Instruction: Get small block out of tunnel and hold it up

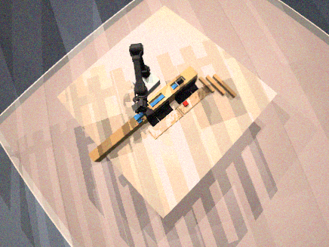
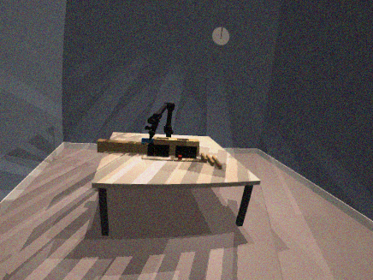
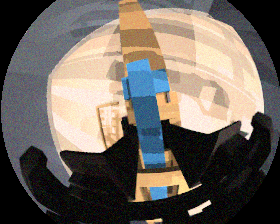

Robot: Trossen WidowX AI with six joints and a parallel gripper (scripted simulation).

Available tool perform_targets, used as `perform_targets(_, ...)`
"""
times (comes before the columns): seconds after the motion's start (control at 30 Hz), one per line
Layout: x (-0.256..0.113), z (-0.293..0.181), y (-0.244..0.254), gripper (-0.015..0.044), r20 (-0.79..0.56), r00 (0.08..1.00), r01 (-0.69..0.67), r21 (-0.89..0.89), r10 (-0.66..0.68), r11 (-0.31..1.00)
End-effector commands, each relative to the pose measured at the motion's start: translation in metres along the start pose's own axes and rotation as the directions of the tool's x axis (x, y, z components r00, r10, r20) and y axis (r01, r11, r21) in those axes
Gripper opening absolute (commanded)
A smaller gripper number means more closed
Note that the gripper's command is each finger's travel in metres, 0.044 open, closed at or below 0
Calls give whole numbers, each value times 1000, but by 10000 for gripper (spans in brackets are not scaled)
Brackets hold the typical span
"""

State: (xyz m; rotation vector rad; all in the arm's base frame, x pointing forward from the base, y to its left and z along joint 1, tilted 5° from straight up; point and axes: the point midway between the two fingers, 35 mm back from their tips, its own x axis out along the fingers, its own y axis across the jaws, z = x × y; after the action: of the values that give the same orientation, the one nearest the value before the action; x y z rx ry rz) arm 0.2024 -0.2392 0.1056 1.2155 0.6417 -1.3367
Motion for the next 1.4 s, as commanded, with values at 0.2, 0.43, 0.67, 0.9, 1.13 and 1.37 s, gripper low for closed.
perform_targets(0.2,-26,11,7,394,-68,998,0,-33,-3,999)
perform_targets(0.43,-19,33,8,440,-91,996,-2,-44,-2,999)
perform_targets(0.67,-15,34,8,440,-94,996,-2,-45,-2,999)
perform_targets(0.9,-4,32,6,440,-94,996,-2,-45,-2,999)
perform_targets(1.13,7,29,3,440,-94,996,-2,-45,-2,999)
perform_targets(1.37,17,26,1,440,-94,996,-2,-45,-2,999)
